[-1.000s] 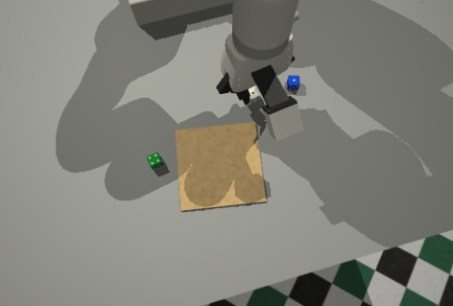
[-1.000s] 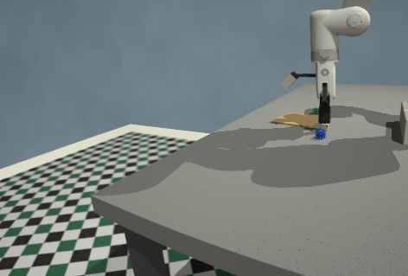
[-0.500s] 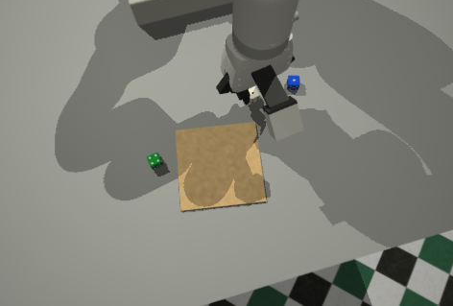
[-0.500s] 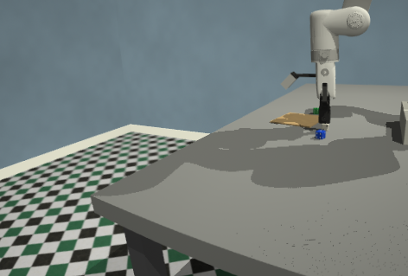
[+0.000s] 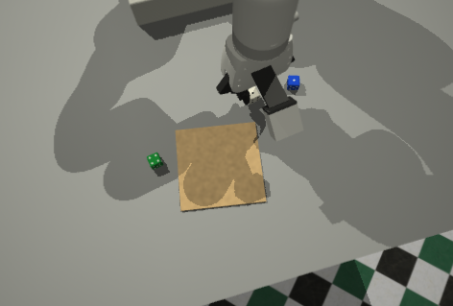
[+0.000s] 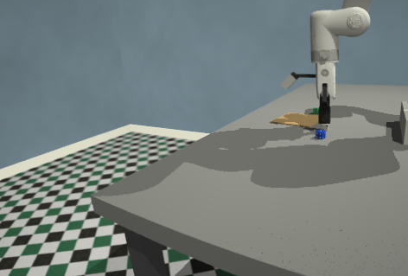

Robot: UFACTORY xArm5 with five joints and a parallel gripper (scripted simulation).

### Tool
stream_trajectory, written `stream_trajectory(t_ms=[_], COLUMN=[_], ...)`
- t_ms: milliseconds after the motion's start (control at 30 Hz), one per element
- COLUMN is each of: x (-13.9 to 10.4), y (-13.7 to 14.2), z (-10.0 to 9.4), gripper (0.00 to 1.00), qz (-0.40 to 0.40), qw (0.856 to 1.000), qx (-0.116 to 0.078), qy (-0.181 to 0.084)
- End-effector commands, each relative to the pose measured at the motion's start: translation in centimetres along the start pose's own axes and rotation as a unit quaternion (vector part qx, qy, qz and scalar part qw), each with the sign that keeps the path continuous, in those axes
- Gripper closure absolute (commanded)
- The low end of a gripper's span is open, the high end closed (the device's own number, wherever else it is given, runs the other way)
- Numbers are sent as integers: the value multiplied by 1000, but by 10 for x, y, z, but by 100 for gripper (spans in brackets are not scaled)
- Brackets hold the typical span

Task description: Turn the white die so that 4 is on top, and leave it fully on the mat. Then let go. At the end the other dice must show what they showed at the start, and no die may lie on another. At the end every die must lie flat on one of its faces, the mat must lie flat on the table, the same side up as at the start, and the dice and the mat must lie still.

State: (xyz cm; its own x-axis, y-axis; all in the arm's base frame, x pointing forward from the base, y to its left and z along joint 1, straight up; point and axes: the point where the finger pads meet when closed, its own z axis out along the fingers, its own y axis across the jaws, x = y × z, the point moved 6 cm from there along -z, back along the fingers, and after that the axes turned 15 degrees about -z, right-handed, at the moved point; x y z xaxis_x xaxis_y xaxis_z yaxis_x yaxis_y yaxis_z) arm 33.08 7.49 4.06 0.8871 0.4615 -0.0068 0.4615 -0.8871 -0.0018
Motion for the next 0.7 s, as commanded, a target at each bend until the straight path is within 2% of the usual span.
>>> stream_trajectory(t_ms=[0,667], x=[1,1], y=[0,0], z=[2,22], gripper=[64,64], qz=[0,0], qw=[1000,1000], qx=[0,0], qy=[1,1])
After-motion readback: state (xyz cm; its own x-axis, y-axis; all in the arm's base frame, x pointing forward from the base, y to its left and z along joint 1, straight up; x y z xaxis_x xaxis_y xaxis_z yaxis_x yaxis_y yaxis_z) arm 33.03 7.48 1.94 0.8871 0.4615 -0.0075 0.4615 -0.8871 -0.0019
